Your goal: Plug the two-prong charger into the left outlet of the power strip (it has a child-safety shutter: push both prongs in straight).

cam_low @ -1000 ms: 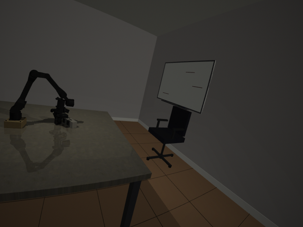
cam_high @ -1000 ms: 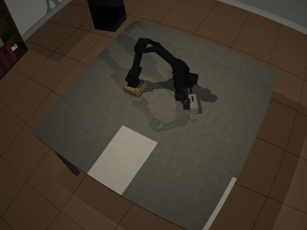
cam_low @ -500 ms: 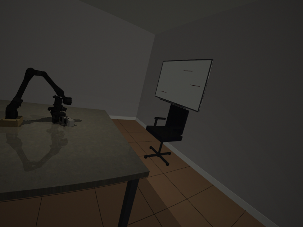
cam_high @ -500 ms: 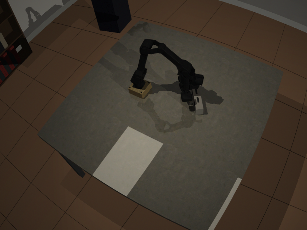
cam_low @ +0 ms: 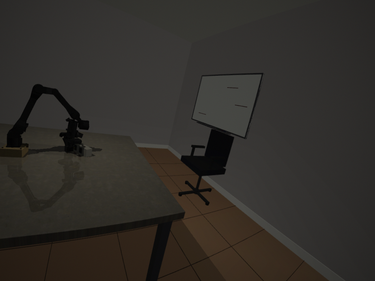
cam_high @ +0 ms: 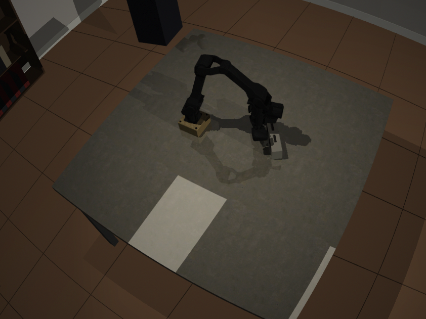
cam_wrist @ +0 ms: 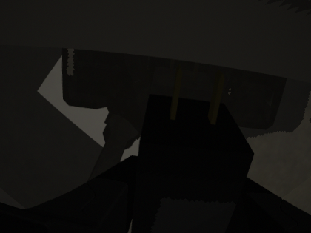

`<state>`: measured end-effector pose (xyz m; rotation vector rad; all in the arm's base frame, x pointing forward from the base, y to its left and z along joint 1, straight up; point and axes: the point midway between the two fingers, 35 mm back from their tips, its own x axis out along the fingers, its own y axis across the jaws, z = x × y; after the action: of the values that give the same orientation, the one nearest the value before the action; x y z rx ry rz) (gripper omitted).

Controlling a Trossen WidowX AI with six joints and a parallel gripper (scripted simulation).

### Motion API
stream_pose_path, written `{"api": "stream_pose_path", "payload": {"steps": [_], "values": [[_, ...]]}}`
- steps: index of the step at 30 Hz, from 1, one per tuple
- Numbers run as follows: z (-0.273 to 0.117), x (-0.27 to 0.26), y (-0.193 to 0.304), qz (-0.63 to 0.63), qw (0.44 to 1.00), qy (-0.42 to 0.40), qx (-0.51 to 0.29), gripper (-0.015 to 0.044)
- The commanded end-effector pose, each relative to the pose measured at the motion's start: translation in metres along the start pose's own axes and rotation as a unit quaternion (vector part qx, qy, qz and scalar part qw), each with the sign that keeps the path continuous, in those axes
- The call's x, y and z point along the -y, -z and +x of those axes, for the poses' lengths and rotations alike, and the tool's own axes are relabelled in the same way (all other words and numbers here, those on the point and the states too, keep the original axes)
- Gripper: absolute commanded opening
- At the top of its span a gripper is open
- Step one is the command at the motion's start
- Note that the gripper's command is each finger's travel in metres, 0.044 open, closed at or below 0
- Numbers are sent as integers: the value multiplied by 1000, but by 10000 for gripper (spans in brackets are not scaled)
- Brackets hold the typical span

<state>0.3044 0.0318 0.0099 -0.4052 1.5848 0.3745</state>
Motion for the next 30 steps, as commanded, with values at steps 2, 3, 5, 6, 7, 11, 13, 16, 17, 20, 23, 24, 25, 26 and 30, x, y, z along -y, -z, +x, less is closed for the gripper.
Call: {"api": "stream_pose_path", "payload": {"steps": [2, 3, 5, 6, 7, 11, 13, 16, 17, 20, 23, 24, 25, 26, 30], "values": [[-1, 0, -2, 1, 1000, 1, 0, 0], [-1, 0, -2, 1, 1000, 1, 0, 0], [-1, 0, -2, 1, 1000, 1, 0, 0], [-1, 0, -3, 1, 1000, 1, 0, 0], [-1, 0, -3, 1, 1000, 1, 0, 0], [-1, 0, -4, 1, 1000, 1, 0, 0], [-1, 0, -4, 1, 1000, 1, 0, 0], [-1, 0, -5, 1, 1000, 1, 0, 0], [-1, 0, -5, 1, 1000, 1, 0, 0], [-1, 0, -5, 1, 1000, 1, 0, 0], [-1, 0, -5, 1, 1000, 1, 0, 0], [-1, 0, -5, 1, 1000, 1, 0, 0], [-1, 0, -5, 1, 1000, 1, 0, 0], [-1, 0, -5, 1, 1000, 1, 0, 0], [-1, 0, -5, 1, 1000, 1, 0, 0]]}}
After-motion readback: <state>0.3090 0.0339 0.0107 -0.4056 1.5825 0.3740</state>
